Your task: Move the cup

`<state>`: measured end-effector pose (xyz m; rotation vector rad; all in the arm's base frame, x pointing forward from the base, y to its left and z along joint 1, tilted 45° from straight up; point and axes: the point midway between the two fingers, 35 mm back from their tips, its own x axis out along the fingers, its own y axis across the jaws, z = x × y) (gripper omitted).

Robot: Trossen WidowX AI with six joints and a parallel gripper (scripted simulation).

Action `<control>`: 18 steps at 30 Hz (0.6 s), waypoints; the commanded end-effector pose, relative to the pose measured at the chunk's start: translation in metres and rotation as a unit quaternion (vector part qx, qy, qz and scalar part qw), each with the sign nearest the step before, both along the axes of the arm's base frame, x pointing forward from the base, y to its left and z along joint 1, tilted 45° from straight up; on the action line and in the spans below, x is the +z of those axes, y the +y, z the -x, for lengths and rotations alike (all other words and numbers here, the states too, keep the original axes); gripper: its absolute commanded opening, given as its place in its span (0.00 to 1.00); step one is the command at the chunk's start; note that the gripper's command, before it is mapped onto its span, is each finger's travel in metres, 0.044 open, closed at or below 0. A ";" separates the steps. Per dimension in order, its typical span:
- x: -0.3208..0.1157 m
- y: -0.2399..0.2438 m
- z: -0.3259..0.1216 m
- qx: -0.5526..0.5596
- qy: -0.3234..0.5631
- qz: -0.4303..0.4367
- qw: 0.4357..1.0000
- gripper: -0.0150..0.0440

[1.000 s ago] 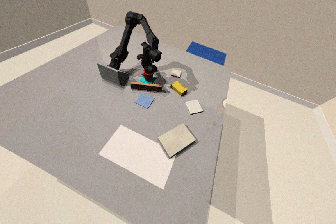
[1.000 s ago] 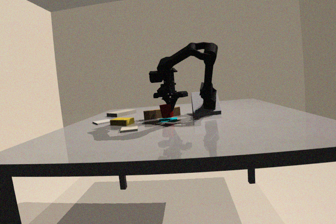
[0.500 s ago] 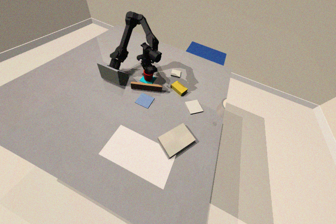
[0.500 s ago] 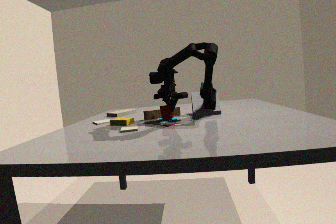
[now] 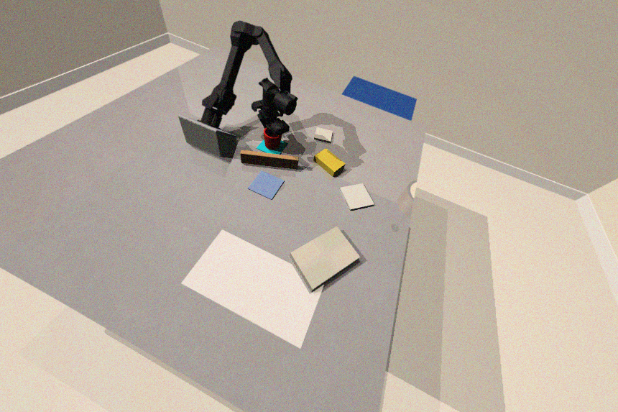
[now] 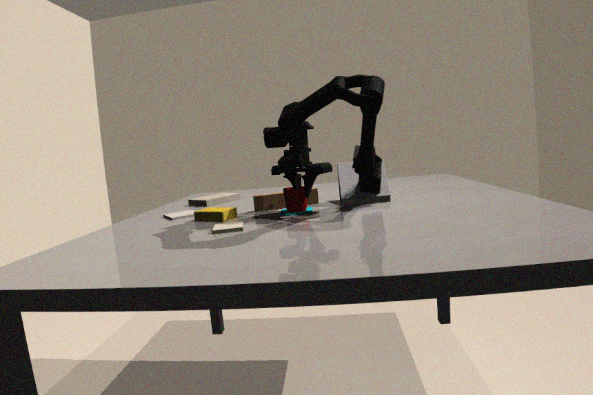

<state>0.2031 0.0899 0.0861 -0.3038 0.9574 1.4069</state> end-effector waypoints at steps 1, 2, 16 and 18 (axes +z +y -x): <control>0.001 -0.001 -0.001 0.001 -0.001 0.000 1.000 0.47; 0.002 -0.002 -0.001 0.000 -0.001 0.000 1.000 0.47; 0.013 -0.014 -0.004 0.000 0.001 0.001 1.000 0.47; 0.015 -0.016 -0.004 0.000 0.001 0.001 1.000 0.47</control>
